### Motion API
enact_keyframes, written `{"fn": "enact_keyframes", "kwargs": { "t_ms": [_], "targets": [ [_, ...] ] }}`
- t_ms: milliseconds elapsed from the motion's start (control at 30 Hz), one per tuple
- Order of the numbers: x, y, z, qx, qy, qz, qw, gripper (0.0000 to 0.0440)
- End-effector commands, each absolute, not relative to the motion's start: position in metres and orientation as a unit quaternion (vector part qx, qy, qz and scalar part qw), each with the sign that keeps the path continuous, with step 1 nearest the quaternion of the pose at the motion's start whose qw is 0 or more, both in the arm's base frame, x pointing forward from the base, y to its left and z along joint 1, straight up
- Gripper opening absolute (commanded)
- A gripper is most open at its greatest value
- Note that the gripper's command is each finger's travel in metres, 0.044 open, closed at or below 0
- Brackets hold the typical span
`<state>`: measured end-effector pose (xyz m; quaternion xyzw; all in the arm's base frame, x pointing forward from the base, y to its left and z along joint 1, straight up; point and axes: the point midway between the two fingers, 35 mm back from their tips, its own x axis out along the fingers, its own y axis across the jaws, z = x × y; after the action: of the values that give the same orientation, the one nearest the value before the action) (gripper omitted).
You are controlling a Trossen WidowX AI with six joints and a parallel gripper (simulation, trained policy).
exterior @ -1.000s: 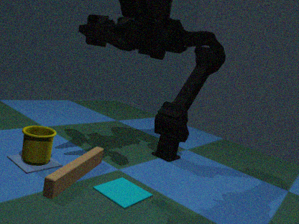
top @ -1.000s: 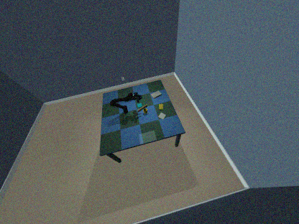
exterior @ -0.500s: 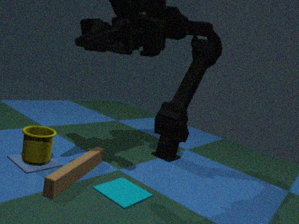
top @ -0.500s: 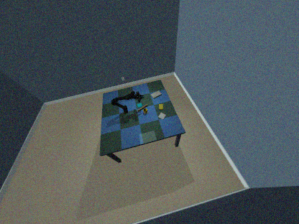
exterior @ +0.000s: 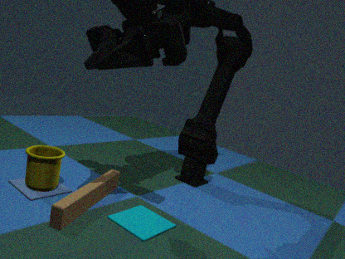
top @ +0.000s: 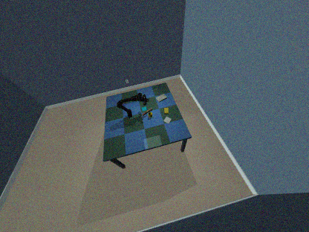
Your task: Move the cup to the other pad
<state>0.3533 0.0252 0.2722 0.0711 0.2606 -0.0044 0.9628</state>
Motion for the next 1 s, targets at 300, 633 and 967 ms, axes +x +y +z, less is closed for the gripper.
{"fn": "enact_keyframes", "kwargs": {
  "t_ms": [300,633,967],
  "targets": [
    [0.359,0.03,0.26,0.083,0.349,-0.019,0.933,0.0114],
    [0.359,0.028,0.246,0.075,0.422,-0.032,0.903,0.0131],
    [0.358,0.023,0.232,0.058,0.491,-0.044,0.868,0.0141]
  ]
}}
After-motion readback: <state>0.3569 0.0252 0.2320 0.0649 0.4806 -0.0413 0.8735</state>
